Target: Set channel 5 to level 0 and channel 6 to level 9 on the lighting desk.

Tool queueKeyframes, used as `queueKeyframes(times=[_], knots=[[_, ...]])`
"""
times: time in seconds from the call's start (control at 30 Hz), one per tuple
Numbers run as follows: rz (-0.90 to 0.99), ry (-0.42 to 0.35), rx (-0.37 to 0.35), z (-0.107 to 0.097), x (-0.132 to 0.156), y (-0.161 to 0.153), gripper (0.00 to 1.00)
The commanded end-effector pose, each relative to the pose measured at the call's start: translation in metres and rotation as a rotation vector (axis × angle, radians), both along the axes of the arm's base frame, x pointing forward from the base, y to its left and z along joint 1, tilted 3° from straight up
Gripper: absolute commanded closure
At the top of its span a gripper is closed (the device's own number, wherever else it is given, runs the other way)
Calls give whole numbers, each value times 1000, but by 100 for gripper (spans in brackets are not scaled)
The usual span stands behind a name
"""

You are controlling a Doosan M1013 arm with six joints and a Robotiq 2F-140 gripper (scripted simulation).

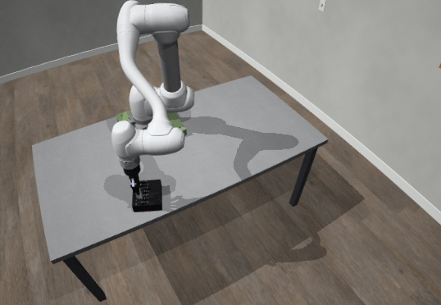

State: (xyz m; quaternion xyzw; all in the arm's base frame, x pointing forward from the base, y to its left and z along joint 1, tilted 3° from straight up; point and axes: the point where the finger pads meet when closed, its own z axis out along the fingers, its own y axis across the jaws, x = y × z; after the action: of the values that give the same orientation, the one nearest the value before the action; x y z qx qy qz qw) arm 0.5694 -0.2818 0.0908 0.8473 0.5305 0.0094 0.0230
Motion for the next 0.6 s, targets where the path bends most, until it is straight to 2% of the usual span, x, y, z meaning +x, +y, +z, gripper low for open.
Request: queueKeyframes(times=[0.0,0.57], knots=[[0,0,0,0,0,0,90],[0,0,0,-5,0,0,90]])
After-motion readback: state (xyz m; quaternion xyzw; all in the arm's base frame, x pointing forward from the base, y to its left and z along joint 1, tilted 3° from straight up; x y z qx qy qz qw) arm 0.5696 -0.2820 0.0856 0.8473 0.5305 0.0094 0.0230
